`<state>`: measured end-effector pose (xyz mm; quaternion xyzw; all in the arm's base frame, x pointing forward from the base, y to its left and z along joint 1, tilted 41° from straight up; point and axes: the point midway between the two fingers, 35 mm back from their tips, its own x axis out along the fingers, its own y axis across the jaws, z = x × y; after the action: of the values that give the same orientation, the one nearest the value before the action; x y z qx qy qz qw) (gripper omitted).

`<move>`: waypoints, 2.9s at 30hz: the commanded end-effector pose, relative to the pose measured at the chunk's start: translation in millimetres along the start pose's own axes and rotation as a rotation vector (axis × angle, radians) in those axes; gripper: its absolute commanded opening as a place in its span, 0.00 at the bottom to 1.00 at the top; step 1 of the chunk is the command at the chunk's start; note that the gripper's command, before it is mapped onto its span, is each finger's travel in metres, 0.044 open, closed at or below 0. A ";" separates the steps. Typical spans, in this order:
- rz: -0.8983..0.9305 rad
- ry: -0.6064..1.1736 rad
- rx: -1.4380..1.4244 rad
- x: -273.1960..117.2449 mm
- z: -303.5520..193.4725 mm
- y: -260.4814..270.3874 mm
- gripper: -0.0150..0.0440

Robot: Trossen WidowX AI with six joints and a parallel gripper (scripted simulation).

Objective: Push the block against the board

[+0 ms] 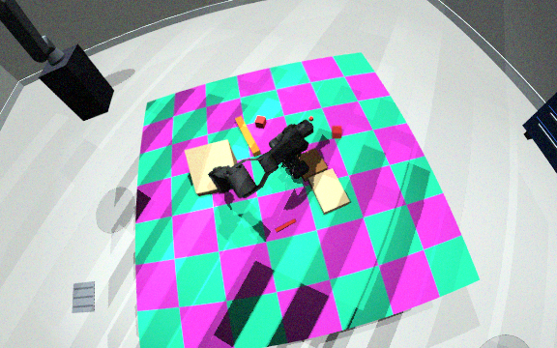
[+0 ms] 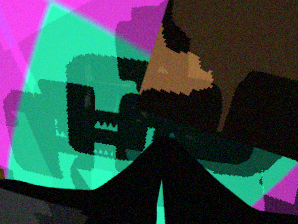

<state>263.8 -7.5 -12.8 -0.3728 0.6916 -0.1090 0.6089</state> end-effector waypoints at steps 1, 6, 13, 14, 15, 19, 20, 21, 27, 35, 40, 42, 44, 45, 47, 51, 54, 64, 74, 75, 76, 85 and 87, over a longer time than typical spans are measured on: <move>-0.004 0.003 -0.004 1.4 -7.8 -0.4 0.25; -0.004 0.004 -0.004 2.0 -15.9 -0.3 0.25; -0.004 0.004 -0.005 3.0 -27.2 0.2 0.25; -0.004 0.004 -0.005 3.2 -28.8 0.3 0.25; -0.004 0.005 -0.005 3.4 -30.4 0.3 0.25; 0.000 0.003 -0.002 -0.3 -28.5 0.9 0.25; 0.001 0.002 -0.003 -9.1 -27.7 1.1 0.25; 0.001 0.003 -0.004 -24.0 -27.2 1.4 0.25; -0.002 0.004 -0.005 -51.6 -28.9 1.5 0.25; 0.001 0.002 0.185 -53.8 -11.9 2.5 0.25; 0.003 0.001 0.358 -55.7 3.6 3.8 0.25; 0.003 0.001 0.428 -56.5 9.8 4.4 0.25; 0.003 0.001 0.498 -57.2 16.0 5.1 0.25; 0.003 0.001 0.533 -57.5 19.1 5.4 0.25; 0.002 0.000 0.603 -58.1 25.3 6.2 0.25; 0.002 0.000 0.743 -58.9 37.6 8.0 0.25; 0.002 0.000 0.848 -59.2 46.6 9.6 0.25; 0.002 -0.002 1.198 -58.6 76.3 16.0 0.25; 0.003 -0.003 1.548 -55.5 104.6 24.2 0.25; 0.003 -0.003 1.583 -55.0 107.3 25.1 0.25; 0.003 -0.003 1.618 -54.6 110.0 26.0 0.25; 0.003 -0.004 1.714 -25.4 118.7 28.5 0.25; 0.002 -0.005 1.738 -0.7 119.5 28.8 0.25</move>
<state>366.9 76.5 -28.6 0.2289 0.3676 -0.5784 0.6913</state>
